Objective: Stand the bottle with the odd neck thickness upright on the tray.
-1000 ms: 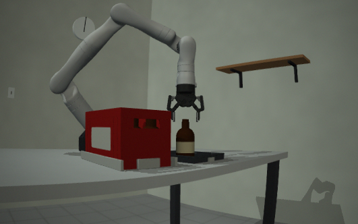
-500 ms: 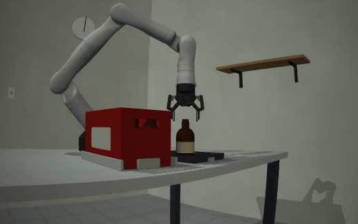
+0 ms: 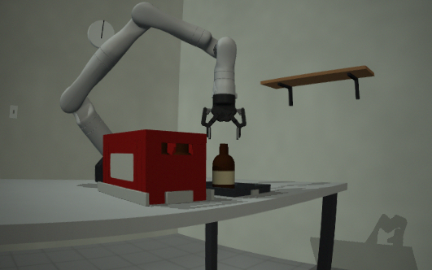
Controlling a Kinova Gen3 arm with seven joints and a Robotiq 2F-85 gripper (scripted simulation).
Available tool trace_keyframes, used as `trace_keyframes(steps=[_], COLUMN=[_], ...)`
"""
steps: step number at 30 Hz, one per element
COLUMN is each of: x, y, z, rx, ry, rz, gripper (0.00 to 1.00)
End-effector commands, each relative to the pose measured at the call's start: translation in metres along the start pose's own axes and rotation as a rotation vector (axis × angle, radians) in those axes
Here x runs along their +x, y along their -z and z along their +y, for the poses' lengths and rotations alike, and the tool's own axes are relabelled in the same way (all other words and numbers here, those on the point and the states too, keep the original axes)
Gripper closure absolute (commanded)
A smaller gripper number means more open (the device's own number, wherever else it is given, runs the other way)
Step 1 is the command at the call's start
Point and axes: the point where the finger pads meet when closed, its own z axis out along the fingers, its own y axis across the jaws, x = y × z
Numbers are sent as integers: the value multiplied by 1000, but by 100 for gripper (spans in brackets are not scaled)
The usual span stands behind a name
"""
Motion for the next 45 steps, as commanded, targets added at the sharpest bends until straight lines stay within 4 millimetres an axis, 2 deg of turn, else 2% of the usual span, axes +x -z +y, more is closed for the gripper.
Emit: trace_keyframes(steps=[1, 14, 23, 40, 41, 45], x=[0, 0, 0, 0, 0, 0], y=[8, 42, 56, 64, 64, 64], z=[2, 1, 1, 1, 1, 1], rx=[-7, -7, -7, -7, -7, -7], ry=[0, 0, 0, 0, 0, 0], rz=[0, 0, 0, 0, 0, 0], gripper=[0, 0, 0, 0, 100, 100])
